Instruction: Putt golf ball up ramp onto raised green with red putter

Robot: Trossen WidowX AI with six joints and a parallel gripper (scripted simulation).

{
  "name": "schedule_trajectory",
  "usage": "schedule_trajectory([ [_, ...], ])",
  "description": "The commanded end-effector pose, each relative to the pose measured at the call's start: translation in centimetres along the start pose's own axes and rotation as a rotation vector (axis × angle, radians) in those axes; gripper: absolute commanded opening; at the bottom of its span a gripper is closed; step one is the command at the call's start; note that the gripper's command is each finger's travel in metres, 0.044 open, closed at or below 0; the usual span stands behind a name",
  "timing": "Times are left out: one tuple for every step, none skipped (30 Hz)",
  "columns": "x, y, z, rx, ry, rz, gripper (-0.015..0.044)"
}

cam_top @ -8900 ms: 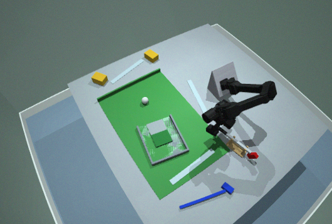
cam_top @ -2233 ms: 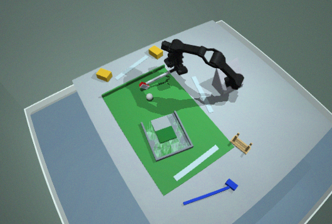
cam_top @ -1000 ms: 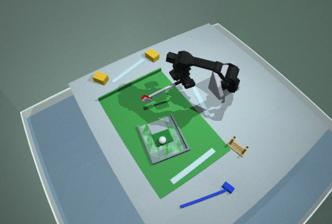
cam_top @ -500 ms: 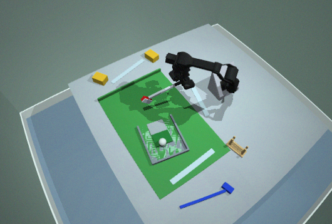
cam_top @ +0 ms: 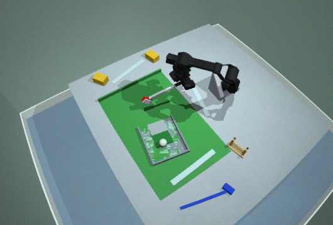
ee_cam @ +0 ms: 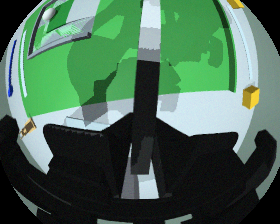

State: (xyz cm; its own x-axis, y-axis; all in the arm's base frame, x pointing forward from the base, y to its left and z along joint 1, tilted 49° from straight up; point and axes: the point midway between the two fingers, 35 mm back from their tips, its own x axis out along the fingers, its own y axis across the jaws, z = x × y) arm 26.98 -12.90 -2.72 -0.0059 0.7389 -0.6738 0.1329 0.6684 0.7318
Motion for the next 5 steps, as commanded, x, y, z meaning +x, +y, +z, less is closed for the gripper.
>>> schedule_trajectory([
  [0.01,-0.03,0.05,0.001,-0.003,-0.001,0.0000],
  [0.01,-0.03,0.05,0.001,-0.003,-0.001,0.0000],
  [0.01,-0.03,0.05,0.001,-0.003,-0.001,0.0000],
  [0.01,-0.03,0.05,0.001,-0.003,-0.001,0.0000],
  [0.01,-0.03,0.05,0.001,-0.003,-0.001,0.0000],
])
